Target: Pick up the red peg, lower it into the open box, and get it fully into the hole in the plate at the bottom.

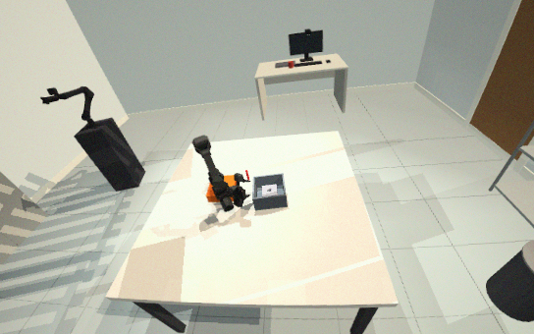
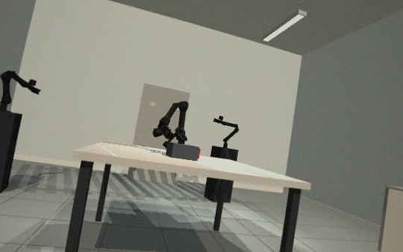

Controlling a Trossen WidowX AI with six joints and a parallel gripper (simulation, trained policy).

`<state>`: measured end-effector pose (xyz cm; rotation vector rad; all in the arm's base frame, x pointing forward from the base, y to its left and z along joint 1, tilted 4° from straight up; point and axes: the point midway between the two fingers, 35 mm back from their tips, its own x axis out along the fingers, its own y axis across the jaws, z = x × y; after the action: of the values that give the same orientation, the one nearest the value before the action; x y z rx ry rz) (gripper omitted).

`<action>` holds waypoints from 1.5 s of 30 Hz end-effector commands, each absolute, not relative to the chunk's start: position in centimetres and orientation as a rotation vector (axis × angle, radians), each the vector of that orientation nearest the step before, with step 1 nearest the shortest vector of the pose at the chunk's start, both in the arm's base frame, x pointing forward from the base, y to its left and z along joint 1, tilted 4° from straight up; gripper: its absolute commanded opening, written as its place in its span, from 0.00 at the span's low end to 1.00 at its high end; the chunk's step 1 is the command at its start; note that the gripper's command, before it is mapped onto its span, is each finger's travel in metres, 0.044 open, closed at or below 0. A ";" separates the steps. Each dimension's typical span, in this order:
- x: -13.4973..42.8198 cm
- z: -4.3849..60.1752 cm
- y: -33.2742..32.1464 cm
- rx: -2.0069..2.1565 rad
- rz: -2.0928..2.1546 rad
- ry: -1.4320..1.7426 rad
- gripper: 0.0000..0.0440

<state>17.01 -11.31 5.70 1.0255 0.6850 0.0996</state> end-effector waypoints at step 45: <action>28.2 16.5 -3.7 0.820 -0.081 1.228 1.00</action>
<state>28.10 -5.00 15.85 0.8376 1.1991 -0.0563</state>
